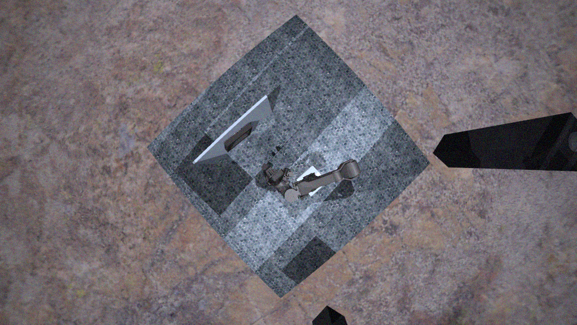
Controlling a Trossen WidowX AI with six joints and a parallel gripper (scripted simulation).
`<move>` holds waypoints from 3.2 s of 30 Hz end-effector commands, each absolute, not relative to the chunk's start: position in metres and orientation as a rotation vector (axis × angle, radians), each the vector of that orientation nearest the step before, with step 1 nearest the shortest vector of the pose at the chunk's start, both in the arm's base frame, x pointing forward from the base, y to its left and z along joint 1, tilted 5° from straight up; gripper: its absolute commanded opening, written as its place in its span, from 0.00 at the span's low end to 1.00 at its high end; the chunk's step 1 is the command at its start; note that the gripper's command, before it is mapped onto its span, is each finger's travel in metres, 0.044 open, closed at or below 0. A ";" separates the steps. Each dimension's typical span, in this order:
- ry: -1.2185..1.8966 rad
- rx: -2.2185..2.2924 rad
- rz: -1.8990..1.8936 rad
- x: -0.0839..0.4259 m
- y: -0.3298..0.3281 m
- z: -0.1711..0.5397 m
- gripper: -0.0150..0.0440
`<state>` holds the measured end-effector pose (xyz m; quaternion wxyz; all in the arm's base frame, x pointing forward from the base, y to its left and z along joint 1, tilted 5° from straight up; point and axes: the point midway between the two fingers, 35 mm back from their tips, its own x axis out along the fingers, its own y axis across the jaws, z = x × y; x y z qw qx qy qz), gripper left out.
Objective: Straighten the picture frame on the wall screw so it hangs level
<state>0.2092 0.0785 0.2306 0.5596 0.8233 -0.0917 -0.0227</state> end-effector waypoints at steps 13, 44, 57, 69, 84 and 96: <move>-0.229 1.931 -0.066 0.209 0.075 0.230 0.69; -0.229 1.931 -0.066 0.209 0.075 0.230 0.69; -0.229 1.931 -0.066 0.209 0.075 0.230 0.69; -0.229 1.931 -0.066 0.209 0.075 0.230 0.69; -0.229 1.931 -0.066 0.209 0.075 0.230 0.69; -0.238 1.929 -0.053 0.248 0.076 0.214 0.69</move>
